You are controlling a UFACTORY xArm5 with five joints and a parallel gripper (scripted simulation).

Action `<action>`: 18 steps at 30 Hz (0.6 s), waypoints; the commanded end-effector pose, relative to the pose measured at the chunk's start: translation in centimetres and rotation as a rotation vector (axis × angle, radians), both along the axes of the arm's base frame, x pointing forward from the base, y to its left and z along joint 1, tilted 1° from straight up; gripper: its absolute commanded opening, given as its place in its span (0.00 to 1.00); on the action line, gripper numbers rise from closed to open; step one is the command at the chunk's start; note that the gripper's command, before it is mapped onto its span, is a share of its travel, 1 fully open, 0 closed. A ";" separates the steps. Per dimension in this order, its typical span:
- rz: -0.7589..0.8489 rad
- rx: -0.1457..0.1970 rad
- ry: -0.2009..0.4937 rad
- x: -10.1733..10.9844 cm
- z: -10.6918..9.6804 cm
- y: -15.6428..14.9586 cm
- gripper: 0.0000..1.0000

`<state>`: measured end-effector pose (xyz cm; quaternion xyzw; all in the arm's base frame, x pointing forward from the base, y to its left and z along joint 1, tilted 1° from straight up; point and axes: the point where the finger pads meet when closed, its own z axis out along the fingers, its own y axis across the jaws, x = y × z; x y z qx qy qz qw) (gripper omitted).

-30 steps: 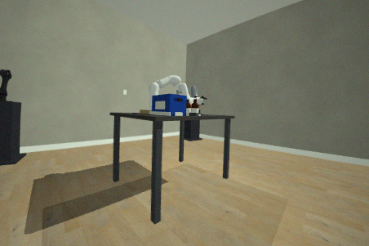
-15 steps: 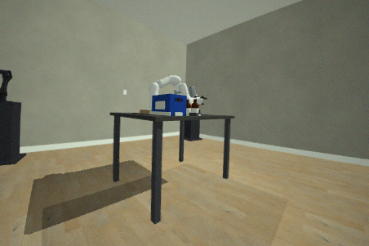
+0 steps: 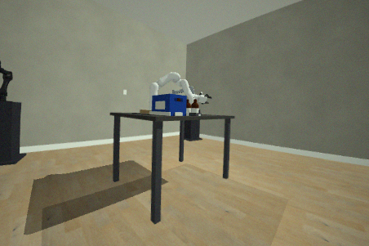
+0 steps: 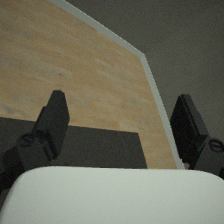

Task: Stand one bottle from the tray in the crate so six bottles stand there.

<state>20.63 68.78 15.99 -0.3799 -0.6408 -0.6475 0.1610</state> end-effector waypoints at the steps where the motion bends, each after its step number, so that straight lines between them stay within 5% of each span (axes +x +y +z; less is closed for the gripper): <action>1: -0.104 -0.093 0.093 6.9 0.7 -1.0 1.00; 2: -0.104 -0.093 0.093 6.9 0.7 -1.0 1.00; 9: -0.261 -0.195 0.233 15.7 1.6 -5.3 1.00; 11: -0.269 -0.199 0.240 16.1 1.6 -5.6 1.00; 12: -0.317 -0.226 0.284 18.5 1.9 -7.3 1.00; 15: -0.317 -0.226 0.284 18.5 1.9 -7.3 1.00; 18: -0.422 -0.277 0.381 23.0 2.3 -11.4 1.00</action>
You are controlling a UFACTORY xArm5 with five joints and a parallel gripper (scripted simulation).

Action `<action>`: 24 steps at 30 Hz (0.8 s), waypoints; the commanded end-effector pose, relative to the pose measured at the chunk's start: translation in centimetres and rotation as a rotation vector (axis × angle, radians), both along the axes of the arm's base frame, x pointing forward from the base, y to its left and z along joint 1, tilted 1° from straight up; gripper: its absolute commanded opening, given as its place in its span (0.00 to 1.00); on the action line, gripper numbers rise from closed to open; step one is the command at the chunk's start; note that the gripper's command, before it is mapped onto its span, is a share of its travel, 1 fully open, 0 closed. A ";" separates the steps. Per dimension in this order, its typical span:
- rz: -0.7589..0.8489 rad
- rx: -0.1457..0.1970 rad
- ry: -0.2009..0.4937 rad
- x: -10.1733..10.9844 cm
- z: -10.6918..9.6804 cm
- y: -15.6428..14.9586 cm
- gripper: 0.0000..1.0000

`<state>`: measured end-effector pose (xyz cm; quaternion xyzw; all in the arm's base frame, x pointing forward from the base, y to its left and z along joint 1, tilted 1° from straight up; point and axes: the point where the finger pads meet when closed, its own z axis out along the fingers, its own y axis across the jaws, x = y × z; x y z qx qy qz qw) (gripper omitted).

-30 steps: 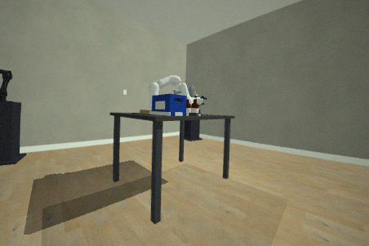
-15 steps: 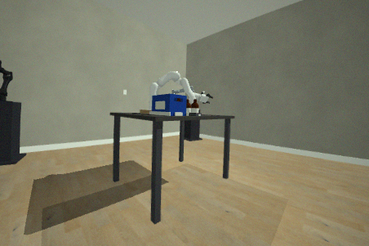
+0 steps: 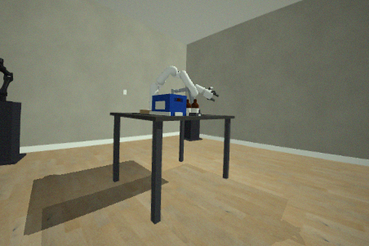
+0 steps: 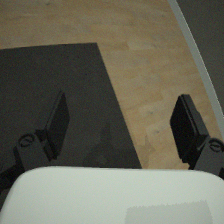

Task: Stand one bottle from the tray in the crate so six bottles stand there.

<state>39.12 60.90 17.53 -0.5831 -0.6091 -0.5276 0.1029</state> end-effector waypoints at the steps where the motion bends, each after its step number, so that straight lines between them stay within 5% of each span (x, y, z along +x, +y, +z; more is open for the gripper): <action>1: -0.100 -0.054 0.086 4.5 0.8 -3.5 1.00; 10: -0.328 -0.138 0.279 11.5 1.8 -13.6 1.00; 14: -0.347 -0.144 0.296 11.9 1.8 -14.5 1.00; 16: -0.452 -0.172 0.383 13.7 2.3 -19.6 1.00; 24: -0.623 -0.208 0.527 15.3 3.0 -28.0 1.00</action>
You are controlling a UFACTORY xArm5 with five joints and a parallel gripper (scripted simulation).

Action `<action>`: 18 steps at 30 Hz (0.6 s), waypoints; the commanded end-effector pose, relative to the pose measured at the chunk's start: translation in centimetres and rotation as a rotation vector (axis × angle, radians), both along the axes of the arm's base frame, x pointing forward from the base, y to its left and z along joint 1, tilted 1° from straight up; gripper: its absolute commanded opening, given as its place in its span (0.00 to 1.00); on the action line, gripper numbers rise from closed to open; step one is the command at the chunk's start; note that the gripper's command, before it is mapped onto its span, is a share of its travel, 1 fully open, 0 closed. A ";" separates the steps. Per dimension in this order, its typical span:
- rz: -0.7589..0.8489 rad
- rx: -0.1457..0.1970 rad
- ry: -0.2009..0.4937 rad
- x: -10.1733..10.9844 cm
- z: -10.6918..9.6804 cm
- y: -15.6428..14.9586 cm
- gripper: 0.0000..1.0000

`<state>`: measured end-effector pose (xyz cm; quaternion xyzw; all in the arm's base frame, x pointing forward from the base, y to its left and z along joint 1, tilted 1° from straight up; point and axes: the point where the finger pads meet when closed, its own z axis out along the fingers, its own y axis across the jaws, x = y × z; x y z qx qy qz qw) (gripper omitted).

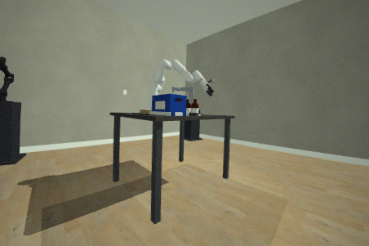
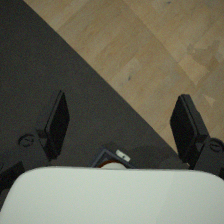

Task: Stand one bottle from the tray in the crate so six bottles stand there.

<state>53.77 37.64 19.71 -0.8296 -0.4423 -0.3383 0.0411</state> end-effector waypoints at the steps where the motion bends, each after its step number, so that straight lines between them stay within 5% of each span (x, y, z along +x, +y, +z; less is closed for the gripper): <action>1: -0.129 -0.034 0.106 0.7 1.0 -6.5 1.00; 5: -0.231 -0.050 0.184 0.6 1.4 -11.3 1.00; 8: -0.238 -0.050 0.189 0.5 1.5 -11.6 1.00; 10: -0.342 -0.063 0.268 -0.2 1.9 -16.2 1.00; 18: -0.528 -0.079 0.407 -2.9 2.9 -24.0 1.00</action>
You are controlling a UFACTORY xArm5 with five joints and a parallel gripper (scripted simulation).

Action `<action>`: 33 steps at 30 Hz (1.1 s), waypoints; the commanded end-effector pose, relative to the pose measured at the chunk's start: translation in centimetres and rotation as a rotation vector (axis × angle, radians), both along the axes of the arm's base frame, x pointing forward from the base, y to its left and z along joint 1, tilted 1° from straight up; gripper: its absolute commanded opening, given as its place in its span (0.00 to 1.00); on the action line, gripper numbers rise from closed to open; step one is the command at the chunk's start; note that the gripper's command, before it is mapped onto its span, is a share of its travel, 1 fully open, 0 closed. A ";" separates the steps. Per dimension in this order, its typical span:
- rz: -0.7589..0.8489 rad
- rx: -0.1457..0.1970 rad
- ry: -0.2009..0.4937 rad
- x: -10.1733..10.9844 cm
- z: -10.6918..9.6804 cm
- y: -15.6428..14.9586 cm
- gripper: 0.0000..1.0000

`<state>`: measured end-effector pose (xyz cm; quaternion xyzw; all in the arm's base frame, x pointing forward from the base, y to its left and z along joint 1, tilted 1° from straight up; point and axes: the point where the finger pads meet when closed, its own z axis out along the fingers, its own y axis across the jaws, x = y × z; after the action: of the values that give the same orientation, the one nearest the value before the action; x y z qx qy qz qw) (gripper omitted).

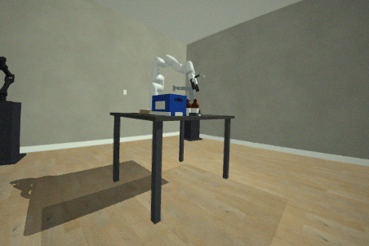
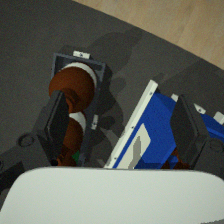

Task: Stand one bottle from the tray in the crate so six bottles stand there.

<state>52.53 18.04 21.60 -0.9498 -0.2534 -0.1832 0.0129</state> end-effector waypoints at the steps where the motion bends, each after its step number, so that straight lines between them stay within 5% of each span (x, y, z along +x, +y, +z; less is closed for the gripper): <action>1: -0.136 -0.015 0.102 -2.5 1.2 -6.0 1.00; 7: -0.236 -0.021 0.173 -4.6 1.7 -9.6 1.00; 17: -0.553 -0.019 0.373 -12.4 3.2 -18.5 1.00; 33: -1.052 0.083 0.365 -11.8 0.3 -24.2 1.00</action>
<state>40.51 -4.86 22.40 -0.9770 0.2132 -0.0029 0.0003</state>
